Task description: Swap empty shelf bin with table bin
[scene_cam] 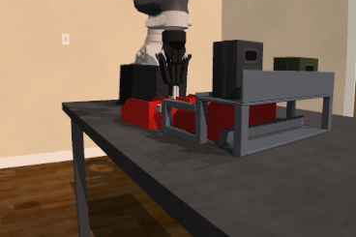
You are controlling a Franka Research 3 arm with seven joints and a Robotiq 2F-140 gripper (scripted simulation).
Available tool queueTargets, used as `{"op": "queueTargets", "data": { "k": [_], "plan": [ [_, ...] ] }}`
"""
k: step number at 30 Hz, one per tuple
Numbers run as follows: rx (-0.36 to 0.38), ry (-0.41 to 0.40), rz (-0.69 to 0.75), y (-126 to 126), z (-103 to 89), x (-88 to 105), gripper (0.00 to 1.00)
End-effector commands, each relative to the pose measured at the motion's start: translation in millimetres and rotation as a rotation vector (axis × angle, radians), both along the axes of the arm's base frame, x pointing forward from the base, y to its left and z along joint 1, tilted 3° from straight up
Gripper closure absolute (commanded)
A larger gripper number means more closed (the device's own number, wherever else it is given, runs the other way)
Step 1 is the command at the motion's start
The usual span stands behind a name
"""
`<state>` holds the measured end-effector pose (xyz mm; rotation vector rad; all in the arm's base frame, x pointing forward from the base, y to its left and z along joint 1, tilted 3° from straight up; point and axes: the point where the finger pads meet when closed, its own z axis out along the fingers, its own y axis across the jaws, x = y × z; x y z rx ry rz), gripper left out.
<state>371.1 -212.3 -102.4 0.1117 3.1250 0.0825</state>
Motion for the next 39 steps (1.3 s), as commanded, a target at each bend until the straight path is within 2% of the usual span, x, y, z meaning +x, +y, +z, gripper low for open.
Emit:
{"op": "queueTargets", "data": {
  "k": [1, 13, 39],
  "plan": [
    [0.0, -0.001, -0.005, -0.3, 2.9, 0.4, 1.0],
    [0.0, -0.001, -0.005, -1.8, 31.6, -0.1, 1.0],
    [0.0, -0.001, -0.005, -1.9, 34.6, -0.1, 1.0]
  ]
}}
